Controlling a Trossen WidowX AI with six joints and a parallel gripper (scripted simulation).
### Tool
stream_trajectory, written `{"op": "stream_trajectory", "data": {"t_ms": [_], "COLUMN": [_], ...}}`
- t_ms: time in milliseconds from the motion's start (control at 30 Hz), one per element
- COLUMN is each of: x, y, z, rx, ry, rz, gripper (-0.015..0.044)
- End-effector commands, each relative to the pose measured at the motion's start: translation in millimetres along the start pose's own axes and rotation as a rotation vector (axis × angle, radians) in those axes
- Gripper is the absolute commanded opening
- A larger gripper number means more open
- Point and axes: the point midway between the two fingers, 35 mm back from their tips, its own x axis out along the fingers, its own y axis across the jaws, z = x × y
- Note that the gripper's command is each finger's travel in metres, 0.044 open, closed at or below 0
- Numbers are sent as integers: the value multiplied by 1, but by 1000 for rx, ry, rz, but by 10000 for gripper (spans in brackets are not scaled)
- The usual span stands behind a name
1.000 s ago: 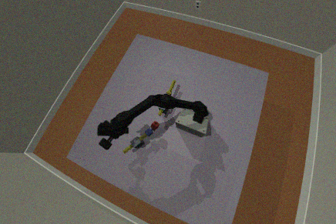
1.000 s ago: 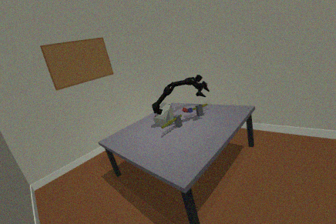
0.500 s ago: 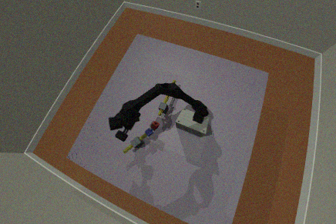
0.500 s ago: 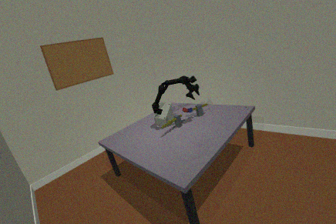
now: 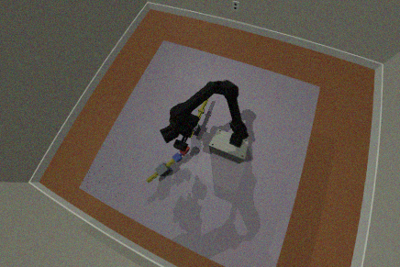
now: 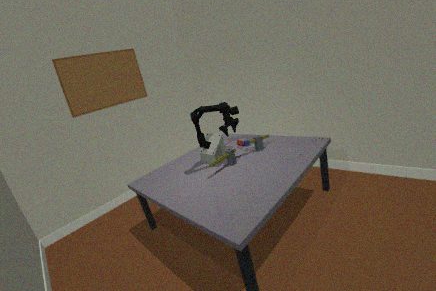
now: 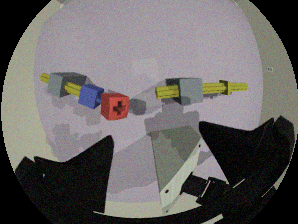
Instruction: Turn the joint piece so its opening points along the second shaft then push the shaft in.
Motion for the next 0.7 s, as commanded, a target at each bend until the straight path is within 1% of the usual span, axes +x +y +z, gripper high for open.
{"op": "stream_trajectory", "data": {"t_ms": [0,133,667], "x": [2,2,11], "y": [-9,-9,-7], "z": [-9,-9,-9], "rx": [1,-21,-539], "ry": [22,24,75], "rz": [-13,-16,-80], "gripper": [440,440,440]}}
